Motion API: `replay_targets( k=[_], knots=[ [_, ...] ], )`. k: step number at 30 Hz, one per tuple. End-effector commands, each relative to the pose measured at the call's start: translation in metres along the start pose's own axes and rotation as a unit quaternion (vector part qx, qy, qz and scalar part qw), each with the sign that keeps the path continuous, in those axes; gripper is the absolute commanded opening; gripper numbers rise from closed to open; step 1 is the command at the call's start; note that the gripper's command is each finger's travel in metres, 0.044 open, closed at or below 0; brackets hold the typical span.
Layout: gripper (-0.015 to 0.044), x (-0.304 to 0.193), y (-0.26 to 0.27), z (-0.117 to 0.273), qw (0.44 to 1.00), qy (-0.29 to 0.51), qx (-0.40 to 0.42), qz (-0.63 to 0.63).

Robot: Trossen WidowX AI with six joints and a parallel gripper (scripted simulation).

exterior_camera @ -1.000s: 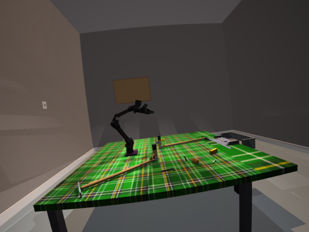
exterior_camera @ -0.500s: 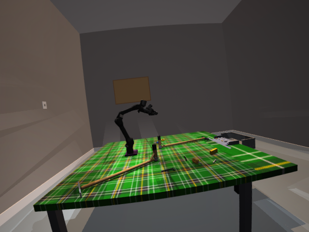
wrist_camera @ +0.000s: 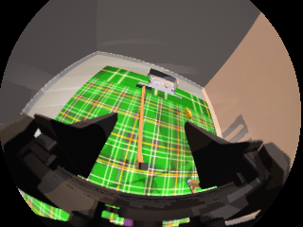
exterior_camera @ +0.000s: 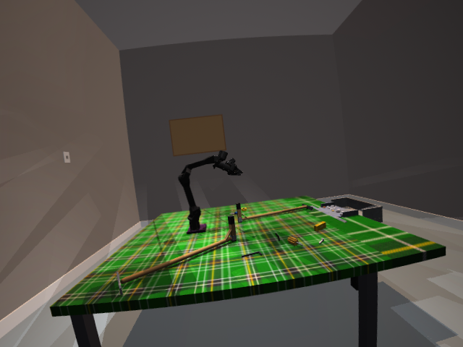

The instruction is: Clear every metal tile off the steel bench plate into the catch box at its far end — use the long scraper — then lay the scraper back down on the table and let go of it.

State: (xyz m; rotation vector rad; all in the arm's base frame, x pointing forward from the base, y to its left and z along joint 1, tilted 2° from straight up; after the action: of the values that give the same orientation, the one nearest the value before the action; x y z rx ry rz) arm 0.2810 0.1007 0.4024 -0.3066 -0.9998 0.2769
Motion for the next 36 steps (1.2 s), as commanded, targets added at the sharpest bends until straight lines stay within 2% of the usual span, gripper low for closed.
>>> replay_targets(
  k=[1,36],
  knots=[
    [0.0440,0.004,0.004,-0.018,1.000,0.021,0.012,0.013],
    [0.0440,0.005,0.019,-0.139,0.982,0.147,0.098,0.062]
  ],
)
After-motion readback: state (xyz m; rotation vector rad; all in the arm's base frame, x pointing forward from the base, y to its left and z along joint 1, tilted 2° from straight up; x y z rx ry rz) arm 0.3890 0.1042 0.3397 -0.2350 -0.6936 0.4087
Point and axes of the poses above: the point midway between the two fingers, 35 mm back from their tips, its own z axis back along the fingers, its own y axis across the jaws, x = y × z, the point moved 10 cm from there along z, back along the fingers, and after that the axes turned 12 degrees about z, right-handed, at the moved point
